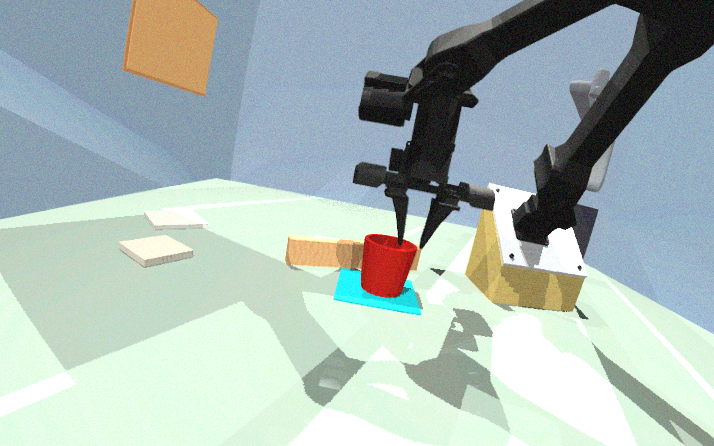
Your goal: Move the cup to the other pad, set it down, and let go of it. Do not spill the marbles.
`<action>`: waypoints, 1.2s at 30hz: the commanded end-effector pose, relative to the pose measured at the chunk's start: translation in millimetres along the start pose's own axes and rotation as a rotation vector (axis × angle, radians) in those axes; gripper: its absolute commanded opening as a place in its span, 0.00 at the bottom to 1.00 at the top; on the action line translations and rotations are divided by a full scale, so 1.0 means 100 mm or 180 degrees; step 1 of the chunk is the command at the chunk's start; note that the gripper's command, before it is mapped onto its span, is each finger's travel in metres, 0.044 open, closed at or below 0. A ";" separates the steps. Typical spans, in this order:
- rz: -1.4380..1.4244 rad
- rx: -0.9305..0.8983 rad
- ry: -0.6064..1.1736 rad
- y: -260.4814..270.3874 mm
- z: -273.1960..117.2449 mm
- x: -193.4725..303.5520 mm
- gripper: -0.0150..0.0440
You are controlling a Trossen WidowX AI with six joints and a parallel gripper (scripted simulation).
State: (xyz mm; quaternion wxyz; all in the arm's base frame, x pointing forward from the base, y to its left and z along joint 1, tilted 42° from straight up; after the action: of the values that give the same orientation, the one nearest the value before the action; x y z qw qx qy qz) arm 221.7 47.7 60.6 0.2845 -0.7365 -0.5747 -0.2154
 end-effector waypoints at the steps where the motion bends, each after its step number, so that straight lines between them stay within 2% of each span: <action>1: -0.0028 -0.0024 -0.0016 0.02 -0.07 0.01 0.47; 16: -0.0020 -0.0016 -0.0006 -0.03 -0.22 -0.01 0.47; 28: 0.0009 0.0003 0.0006 -0.02 -0.24 -0.02 1.00; 36: -0.0004 -0.0011 -0.0012 -0.01 -0.55 -0.02 1.00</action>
State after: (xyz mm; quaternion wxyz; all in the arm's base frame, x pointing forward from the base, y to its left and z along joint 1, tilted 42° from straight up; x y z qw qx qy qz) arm 218.7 17.4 91.5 0.2884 -0.7379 -0.5713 -0.2143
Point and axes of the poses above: the point midway between the two fingers, 35 mm back from their tips, its own z axis out along the fingers, its own y axis across the jaws, x = y × z, the point moved 3 cm from there along -z, back along the fingers, and after that the axes turned 11 degrees about z, right-handed, at the moved point
